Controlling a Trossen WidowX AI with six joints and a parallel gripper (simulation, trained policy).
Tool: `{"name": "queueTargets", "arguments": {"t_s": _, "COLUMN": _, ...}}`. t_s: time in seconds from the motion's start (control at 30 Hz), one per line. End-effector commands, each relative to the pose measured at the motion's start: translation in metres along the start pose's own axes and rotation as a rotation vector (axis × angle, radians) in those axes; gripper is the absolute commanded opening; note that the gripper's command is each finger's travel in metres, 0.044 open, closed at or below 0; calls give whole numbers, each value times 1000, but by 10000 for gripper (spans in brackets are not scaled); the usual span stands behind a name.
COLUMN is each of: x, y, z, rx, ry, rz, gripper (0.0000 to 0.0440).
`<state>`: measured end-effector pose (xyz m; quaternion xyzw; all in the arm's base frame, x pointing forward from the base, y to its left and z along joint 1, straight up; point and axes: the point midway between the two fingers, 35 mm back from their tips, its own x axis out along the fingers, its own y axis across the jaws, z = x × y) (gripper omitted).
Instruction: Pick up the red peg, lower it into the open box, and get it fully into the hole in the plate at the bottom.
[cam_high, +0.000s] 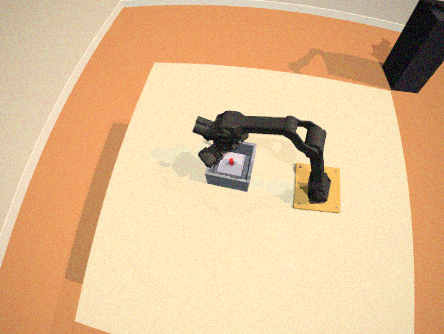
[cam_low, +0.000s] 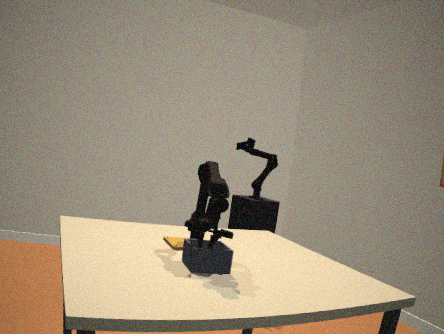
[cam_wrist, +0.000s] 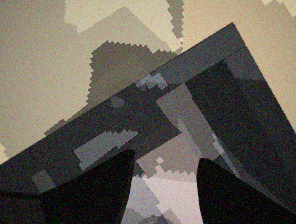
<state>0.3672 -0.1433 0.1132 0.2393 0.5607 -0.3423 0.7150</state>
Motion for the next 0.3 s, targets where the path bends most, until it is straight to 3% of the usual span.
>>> {"name": "queueTargets", "arguments": {"t_s": 0.0, "x": 2, "y": -3, "z": 5, "rx": -2, "ry": 6, "rz": -7, "gripper": 146}}
{"name": "queueTargets", "arguments": {"t_s": 0.27, "x": 5, "y": -11, "z": 14, "rx": 5, "ry": 22, "rz": -12, "gripper": 150}}
